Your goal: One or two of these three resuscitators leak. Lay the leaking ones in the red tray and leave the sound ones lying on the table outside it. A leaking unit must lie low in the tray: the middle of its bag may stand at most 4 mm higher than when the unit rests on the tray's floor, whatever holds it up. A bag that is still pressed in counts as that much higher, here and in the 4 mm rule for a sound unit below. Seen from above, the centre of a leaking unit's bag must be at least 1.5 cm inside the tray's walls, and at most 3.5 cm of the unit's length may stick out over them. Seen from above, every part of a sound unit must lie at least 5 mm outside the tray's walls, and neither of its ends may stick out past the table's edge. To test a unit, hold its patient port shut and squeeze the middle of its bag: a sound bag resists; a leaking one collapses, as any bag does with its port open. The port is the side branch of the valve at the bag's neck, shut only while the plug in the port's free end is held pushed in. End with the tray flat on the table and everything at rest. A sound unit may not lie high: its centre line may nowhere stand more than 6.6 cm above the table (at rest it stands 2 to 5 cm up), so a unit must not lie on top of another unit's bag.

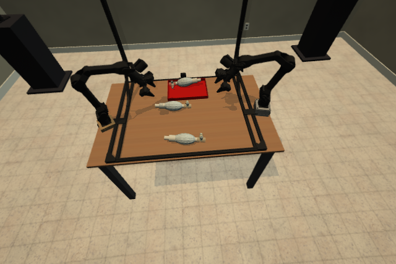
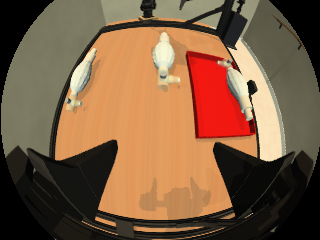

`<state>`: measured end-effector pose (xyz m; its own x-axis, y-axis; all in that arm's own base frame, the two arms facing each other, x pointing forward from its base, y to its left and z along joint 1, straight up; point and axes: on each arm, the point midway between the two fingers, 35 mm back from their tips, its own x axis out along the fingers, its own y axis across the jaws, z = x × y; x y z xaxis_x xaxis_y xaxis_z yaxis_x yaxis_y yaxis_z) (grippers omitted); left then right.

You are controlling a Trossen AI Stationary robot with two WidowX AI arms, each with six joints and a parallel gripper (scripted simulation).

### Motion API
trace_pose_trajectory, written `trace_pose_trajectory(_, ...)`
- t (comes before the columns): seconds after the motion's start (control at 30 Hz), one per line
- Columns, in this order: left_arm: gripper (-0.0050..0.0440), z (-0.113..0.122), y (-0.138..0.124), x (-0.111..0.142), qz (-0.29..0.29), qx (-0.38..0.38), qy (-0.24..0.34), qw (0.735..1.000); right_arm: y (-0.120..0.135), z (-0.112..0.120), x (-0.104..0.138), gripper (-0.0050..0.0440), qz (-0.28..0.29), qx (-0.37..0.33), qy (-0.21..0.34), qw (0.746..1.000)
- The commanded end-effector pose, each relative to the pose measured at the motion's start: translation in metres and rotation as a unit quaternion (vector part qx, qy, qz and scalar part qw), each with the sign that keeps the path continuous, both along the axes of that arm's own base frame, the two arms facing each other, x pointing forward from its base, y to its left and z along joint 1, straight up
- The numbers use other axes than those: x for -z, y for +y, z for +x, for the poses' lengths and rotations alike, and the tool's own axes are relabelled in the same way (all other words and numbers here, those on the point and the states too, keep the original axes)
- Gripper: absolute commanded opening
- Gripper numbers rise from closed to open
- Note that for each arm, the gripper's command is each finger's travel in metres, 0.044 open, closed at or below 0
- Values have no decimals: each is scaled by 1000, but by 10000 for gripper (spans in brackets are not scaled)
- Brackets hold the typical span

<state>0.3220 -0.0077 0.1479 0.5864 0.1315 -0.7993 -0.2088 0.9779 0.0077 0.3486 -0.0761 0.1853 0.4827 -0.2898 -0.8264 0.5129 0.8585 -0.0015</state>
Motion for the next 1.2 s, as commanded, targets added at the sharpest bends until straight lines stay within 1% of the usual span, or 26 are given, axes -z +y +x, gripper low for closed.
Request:
trace_pose_trajectory(0.0, 440, 0, 0, 0, -1, 0, 0, 1000, 5, -13, -3, 440, 0, 0, 0, 1000)
trace_pose_trajectory(0.13, 440, 0, 0, 0, -1, 0, 0, 1000, 10, -26, -4, 440, 0, 0, 2, 1000)
trace_pose_trajectory(0.33, 440, 0, 0, 0, -1, 0, 0, 1000, 10, -26, -4, 440, 0, 0, 2, 1000)
trace_pose_trajectory(0.37, 409, 7, 6, 1, 0, 2, 4, 1000, 10, -22, -6, 440, 0, -1, 0, 1000)
trace_pose_trajectory(0.53, 409, 42, 48, 8, -1, 10, 19, 1000, 10, -22, -6, 440, 0, -1, 0, 1000)
trace_pose_trajectory(0.7, 409, 70, 101, 21, -4, 19, 27, 999, 10, -22, -6, 440, 0, -1, 0, 1000)
trace_pose_trajectory(0.9, 409, 70, 101, 21, -4, 19, 27, 999, 10, -22, -6, 440, 0, -1, 0, 1000)
trace_pose_trajectory(0.93, 409, 69, 110, 25, -3, 14, 31, 999, 10, -23, -5, 440, 0, -1, 1, 1000)
trace_pose_trajectory(1.07, 409, 83, 154, 36, -6, 22, 29, 999, 10, -23, -5, 440, 0, -1, 1, 1000)
trace_pose_trajectory(1.17, 409, 89, 189, 47, -7, 27, 25, 999, 10, -23, -5, 440, 0, -1, 1, 1000)
